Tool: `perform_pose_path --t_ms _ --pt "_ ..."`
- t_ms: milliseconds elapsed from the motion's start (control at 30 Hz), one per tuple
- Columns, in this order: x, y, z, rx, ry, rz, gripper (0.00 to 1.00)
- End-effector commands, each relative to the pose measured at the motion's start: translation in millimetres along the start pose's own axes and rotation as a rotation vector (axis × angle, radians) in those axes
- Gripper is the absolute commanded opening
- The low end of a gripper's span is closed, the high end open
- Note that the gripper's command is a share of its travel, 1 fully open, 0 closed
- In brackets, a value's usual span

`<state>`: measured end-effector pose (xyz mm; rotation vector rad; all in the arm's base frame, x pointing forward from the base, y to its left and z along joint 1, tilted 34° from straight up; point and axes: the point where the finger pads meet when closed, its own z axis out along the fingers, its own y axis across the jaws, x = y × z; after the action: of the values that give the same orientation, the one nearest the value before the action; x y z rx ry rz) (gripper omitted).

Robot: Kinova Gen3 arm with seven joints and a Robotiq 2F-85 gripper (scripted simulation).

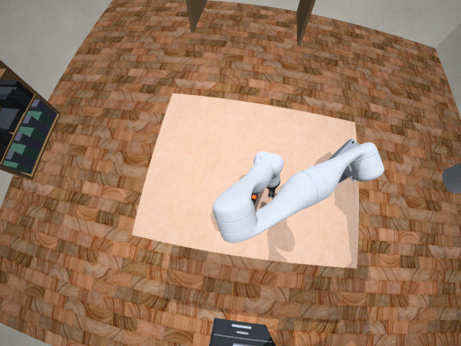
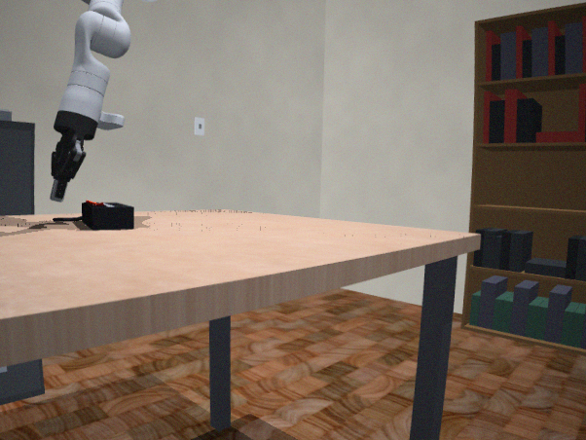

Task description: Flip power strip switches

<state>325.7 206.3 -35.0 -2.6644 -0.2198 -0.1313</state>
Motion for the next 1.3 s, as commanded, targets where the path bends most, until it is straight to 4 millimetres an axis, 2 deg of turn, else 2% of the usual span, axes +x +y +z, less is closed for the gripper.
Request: perform_pose_path --t_ms 0,200,233,500,533,800,833,1100,1133,1267 --pt "2.2 -1.2 -7.6 0.002 0.01 0.003 0.0" --pt "2.2 -1.2 -7.6 0.002 0.01 0.003 0.0" --pt "-0.8 -1.3 -19.0 0.003 0.01 0.003 0.0" --pt "-0.8 -1.3 -19.0 0.003 0.01 0.003 0.0" --pt "-4.1 -1.2 -30.2 0.003 0.01 0.003 0.0" --pt "-4.1 -1.2 -30.2 0.003 0.01 0.003 0.0" --pt "-7.4 -1.0 -40.2 0.002 0.01 0.002 0.0" --pt "-7.4 -1.0 -40.2 0.002 0.01 0.002 0.0" --pt "-10.4 -0.7 -48.5 0.002 0.011 0.002 0.0" --pt "-10.4 -0.7 -48.5 0.002 0.011 0.002 0.0"
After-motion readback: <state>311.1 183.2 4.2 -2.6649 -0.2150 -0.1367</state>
